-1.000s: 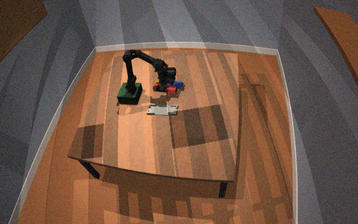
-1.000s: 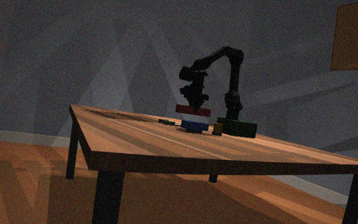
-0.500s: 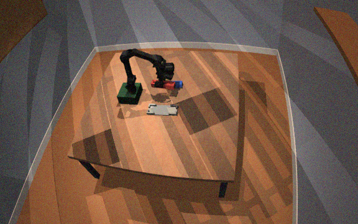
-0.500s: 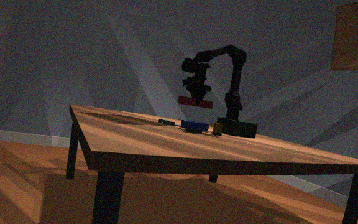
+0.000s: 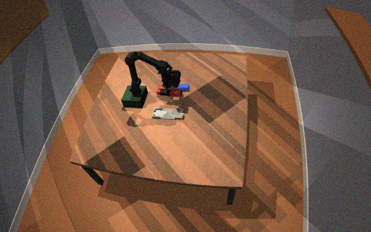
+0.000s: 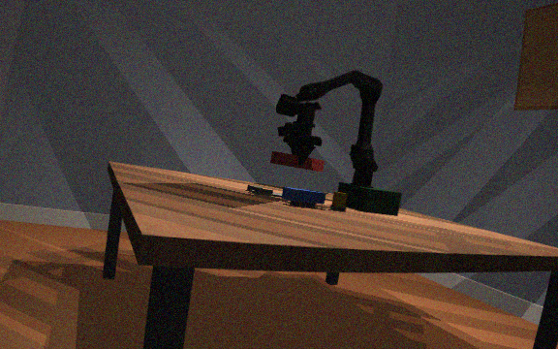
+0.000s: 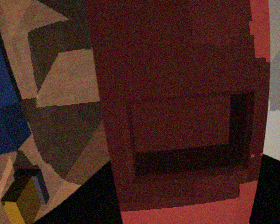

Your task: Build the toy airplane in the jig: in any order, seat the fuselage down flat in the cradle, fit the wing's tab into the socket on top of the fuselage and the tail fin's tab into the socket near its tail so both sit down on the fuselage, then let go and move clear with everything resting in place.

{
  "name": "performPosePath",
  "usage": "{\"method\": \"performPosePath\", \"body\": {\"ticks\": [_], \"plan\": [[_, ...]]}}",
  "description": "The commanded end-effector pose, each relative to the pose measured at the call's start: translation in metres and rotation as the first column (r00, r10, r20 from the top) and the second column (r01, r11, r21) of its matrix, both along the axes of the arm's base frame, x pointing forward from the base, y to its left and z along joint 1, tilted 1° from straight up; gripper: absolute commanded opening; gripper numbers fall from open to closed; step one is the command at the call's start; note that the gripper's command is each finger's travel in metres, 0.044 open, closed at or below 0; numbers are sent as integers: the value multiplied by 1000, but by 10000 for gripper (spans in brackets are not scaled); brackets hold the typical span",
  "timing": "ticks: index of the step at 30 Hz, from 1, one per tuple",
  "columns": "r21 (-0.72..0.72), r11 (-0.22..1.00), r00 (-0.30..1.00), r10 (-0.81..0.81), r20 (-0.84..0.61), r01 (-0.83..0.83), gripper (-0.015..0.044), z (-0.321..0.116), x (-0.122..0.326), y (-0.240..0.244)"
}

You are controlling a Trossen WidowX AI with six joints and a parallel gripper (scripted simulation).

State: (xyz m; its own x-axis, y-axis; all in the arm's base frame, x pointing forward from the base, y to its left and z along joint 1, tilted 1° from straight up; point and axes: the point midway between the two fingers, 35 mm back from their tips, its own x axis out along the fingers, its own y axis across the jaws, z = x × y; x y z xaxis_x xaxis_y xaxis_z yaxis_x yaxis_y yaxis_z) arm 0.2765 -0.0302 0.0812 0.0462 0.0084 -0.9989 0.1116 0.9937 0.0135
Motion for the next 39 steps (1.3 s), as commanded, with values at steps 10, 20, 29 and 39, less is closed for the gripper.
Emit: {"method": "performPosePath", "body": {"ticks": [10,20,29,39], "plan": [[-2,1000,1000,22,-5,-22,0,-21,0,-36],[-5,999,999,36,-6,-36,0,-36,-5,-65],[-7,999,999,48,-6,-48,0,-49,-12,-90],[-8,999,999,51,-6,-51,158,-52,-14,-95]]}}
